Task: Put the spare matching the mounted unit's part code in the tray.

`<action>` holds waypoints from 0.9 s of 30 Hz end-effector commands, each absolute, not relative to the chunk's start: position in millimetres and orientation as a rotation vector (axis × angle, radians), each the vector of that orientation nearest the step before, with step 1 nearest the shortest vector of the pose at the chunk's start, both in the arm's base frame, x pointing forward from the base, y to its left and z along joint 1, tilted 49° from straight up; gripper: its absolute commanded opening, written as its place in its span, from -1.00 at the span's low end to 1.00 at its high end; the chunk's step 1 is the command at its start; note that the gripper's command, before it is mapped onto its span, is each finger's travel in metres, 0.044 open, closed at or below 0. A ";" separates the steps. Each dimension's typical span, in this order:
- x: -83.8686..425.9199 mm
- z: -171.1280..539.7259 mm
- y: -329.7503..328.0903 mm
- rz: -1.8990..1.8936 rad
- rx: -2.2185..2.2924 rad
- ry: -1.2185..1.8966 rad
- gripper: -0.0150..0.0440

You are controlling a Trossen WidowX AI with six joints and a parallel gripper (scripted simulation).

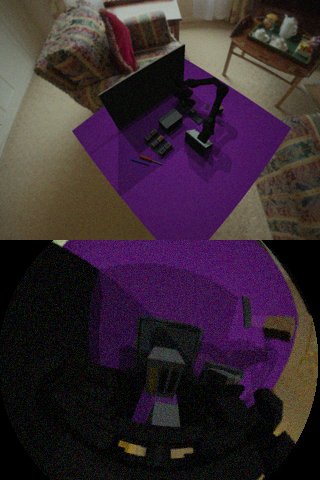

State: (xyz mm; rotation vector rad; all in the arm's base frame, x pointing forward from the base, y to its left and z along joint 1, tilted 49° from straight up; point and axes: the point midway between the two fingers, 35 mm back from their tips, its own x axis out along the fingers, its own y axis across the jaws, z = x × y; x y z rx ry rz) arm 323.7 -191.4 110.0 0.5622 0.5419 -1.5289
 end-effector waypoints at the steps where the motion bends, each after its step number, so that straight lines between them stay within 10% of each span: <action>1: 323.7 110.0 -191.4 -1.529 0.562 0.542 -0.40; 17: 323.7 110.0 -191.4 -1.529 0.562 0.542 1.00; 27: 325.4 177.2 -108.1 -1.525 0.563 0.557 1.00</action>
